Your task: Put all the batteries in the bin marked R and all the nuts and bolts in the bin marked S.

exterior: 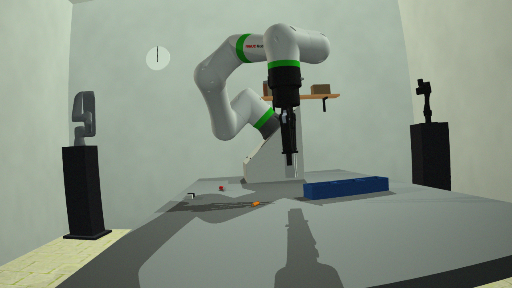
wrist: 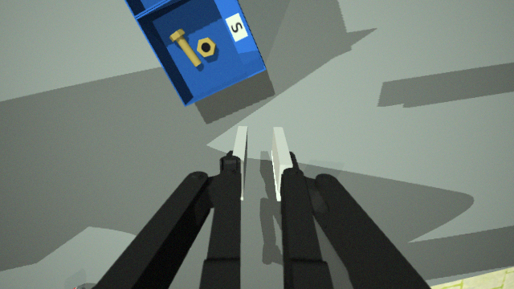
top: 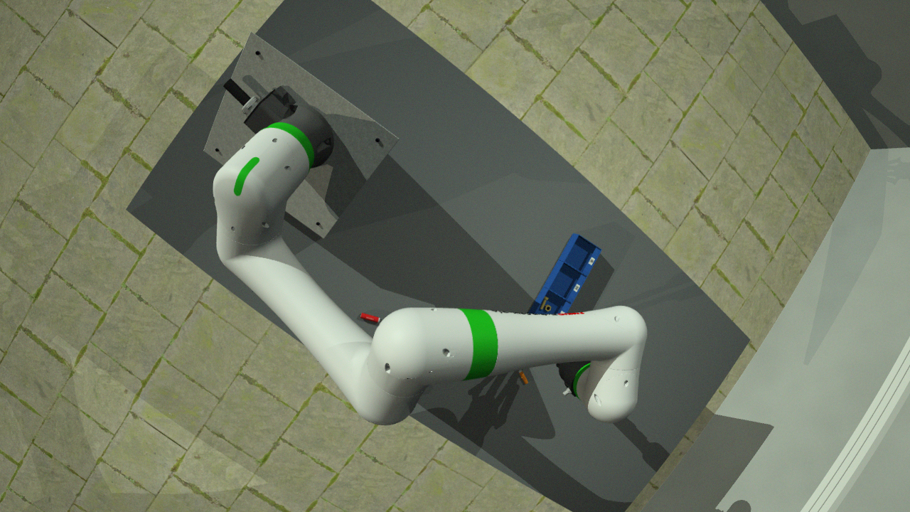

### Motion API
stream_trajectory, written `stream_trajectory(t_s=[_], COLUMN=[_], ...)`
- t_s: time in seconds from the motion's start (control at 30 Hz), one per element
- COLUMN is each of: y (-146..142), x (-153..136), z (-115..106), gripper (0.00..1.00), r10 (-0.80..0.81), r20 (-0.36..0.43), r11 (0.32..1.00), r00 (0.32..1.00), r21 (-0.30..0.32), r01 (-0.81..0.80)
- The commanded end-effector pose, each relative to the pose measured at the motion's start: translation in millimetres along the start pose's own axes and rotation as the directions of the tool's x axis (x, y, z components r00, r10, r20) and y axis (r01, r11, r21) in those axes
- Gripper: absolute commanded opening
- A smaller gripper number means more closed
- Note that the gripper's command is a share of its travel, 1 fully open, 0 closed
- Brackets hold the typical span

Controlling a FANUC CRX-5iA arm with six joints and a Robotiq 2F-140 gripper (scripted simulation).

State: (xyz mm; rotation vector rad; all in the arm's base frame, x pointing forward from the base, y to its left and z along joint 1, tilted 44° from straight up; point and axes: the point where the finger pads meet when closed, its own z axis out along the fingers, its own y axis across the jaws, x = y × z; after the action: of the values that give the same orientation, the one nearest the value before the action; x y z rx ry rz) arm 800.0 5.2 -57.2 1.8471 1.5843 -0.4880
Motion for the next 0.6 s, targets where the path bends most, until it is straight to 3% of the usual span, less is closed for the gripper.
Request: stream_trajectory(t_s=[0.0, 0.13, 0.17, 0.37, 0.57], y=[26.0, 36.6, 41.9, 73.6, 74.0], x=[-29.2, -42.1, -48.5, -87.0, -87.4], z=[-2.0, -2.8, -3.1, -5.4, -5.5], gripper=[0.23, 0.23, 0.23, 0.23, 0.23], r10=[0.156, 0.222, 0.316, 0.477, 0.634], r20=[0.001, 0.001, 0.000, -0.004, -0.009], r11=[0.988, 0.975, 0.949, 0.879, 0.773], r00=[0.988, 0.975, 0.949, 0.879, 0.774], r21=[-0.001, -0.002, -0.003, -0.005, -0.008], r01=[-0.156, -0.222, -0.316, -0.477, -0.634])
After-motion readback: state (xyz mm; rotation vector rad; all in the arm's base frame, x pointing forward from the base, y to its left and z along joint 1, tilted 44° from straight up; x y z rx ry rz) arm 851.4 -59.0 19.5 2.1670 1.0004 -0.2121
